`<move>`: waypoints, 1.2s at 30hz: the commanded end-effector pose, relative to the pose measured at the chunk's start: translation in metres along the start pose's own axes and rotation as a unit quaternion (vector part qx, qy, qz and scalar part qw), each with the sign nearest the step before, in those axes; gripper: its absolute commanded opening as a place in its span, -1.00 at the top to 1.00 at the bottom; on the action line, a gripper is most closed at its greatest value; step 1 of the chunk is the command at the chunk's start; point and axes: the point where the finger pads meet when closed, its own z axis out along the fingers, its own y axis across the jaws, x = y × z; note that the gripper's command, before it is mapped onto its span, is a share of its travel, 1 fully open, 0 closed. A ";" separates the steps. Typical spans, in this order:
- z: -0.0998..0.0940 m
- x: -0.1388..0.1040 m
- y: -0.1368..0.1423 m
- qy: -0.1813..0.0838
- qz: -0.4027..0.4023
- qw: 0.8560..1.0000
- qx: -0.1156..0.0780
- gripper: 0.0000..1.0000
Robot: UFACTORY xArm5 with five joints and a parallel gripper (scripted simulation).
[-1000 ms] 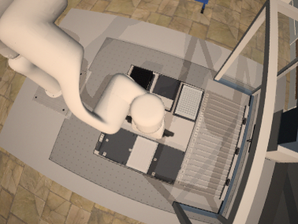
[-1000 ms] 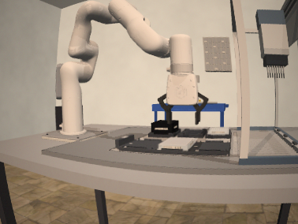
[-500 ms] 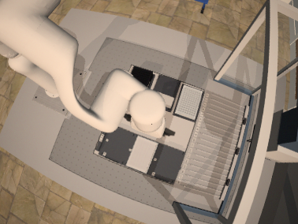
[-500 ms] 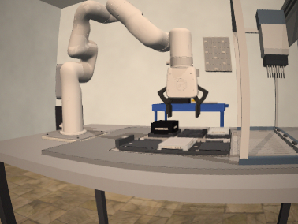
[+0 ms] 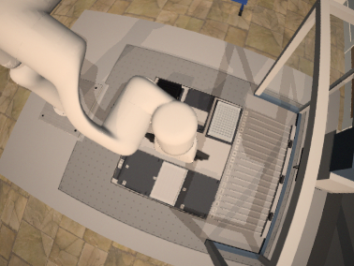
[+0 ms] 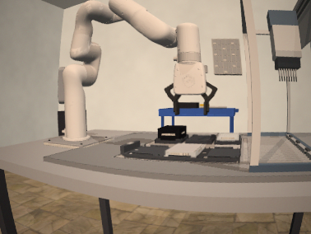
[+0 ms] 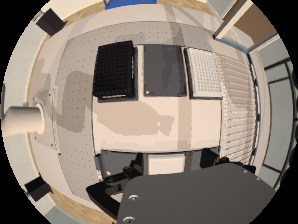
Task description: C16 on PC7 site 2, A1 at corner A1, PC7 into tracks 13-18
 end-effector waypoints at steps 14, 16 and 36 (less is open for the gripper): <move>-0.012 0.000 0.001 0.000 0.000 1.000 -0.002 -1.00; -0.012 0.000 0.001 0.000 0.000 1.000 -0.002 -1.00; -0.013 -0.090 0.001 -0.001 0.000 1.000 -0.002 -1.00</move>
